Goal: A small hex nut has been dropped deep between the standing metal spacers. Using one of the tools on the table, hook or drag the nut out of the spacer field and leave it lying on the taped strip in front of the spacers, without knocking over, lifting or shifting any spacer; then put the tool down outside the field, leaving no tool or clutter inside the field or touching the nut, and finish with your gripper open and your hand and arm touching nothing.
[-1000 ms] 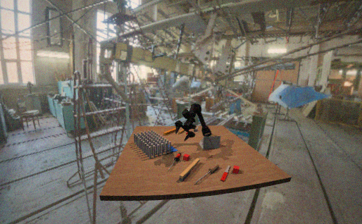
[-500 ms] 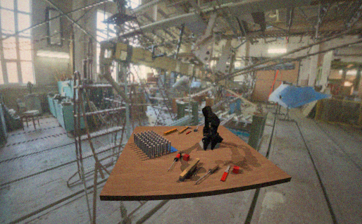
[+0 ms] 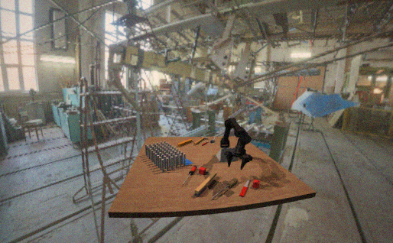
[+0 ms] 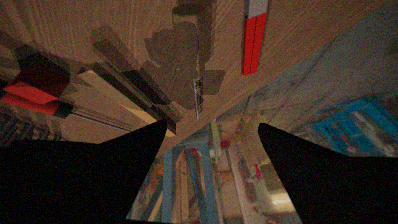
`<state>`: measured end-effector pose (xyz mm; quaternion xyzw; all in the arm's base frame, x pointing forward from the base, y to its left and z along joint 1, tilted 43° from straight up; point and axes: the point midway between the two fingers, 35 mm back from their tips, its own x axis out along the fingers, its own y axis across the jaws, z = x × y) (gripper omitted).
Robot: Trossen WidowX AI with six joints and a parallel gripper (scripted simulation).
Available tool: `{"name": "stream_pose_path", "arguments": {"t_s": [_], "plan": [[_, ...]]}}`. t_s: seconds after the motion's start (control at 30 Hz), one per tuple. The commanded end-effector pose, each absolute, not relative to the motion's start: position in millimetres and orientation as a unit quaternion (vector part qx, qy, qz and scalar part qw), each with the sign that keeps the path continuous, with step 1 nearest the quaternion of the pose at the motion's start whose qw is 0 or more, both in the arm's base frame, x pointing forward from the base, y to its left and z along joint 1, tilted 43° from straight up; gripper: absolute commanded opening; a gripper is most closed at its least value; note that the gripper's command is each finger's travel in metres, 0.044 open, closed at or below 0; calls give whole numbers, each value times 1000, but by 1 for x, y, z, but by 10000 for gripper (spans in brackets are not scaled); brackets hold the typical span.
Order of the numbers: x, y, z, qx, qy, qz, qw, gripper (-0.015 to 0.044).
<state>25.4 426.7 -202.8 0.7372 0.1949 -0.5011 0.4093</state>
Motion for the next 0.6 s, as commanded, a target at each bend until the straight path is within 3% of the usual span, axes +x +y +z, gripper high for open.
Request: {"name": "stream_pose_path", "arguments": {"t_s": [0.0,0.53,0.57], "plan": [[30,396,-226,732,191,-499,423,440],[34,387,-236,732,191,-499,423,440],[34,387,-236,732,191,-499,423,414]]}}
